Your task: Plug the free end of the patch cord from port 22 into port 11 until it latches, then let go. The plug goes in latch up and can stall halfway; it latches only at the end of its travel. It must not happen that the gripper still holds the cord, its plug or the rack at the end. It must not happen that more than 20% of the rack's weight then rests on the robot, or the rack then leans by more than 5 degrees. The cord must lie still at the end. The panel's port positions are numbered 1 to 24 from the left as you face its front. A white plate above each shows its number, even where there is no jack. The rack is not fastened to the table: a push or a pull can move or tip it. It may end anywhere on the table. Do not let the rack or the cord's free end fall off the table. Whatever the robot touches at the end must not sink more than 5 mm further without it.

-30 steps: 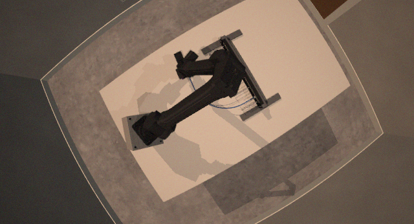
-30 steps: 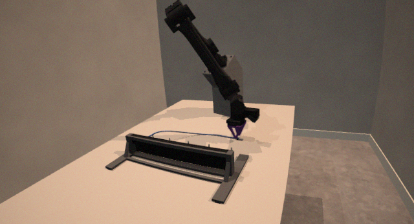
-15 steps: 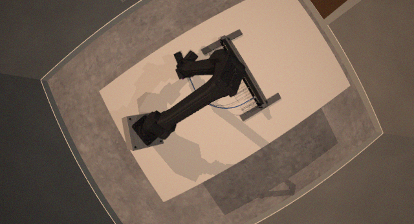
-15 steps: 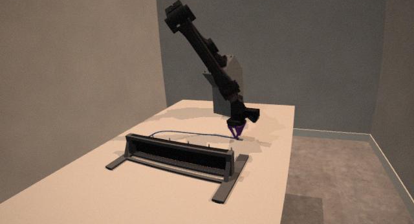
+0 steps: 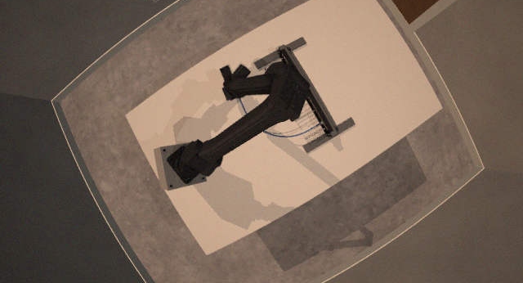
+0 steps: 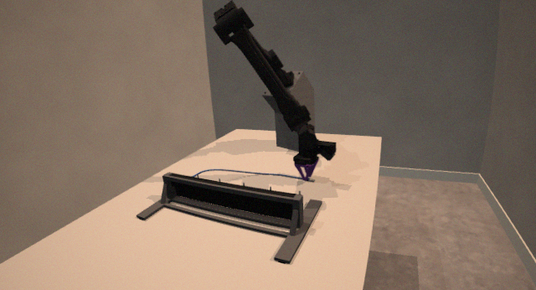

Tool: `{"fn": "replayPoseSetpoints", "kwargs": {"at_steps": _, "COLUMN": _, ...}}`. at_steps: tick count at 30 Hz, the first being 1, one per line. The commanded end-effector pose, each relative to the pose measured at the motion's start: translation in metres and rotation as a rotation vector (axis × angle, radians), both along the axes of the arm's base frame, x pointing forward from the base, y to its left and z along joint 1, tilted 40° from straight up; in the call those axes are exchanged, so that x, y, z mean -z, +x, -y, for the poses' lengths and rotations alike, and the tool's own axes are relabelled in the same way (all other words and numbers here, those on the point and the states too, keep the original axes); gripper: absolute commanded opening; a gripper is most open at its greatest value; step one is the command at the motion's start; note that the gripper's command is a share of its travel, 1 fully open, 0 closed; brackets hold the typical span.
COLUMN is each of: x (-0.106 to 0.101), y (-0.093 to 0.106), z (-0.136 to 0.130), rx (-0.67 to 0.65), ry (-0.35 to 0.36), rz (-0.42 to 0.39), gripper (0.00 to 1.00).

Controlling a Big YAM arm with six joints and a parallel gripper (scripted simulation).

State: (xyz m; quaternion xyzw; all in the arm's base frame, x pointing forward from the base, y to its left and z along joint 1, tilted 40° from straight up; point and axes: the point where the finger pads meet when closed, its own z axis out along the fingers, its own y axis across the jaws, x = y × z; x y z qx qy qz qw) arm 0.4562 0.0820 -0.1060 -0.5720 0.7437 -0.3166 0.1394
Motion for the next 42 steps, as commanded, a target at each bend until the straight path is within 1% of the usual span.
{"fn": "replayPoseSetpoints", "kwargs": {"at_steps": 1, "x": 0.0026, "y": 0.0032, "z": 0.001, "rx": -0.002, "ry": 0.003, "rz": 0.004, "gripper": 0.36}}
{"fn": "replayPoseSetpoints", "kwargs": {"at_steps": 13, "x": 0.0058, "y": 0.004, "z": 0.0036, "rx": 0.0, "ry": 0.002, "rz": 0.001, "gripper": 0.36}}
{"fn": "replayPoseSetpoints", "kwargs": {"at_steps": 32, "x": 0.0055, "y": 0.0053, "z": 0.0011, "rx": -0.004, "ry": 0.003, "rz": 0.003, "gripper": 0.36}}
{"fn": "replayPoseSetpoints", "kwargs": {"at_steps": 42, "x": 0.0046, "y": 0.0052, "z": 0.0047, "rx": 0.001, "ry": 0.003, "rz": 0.002, "gripper": 0.36}}
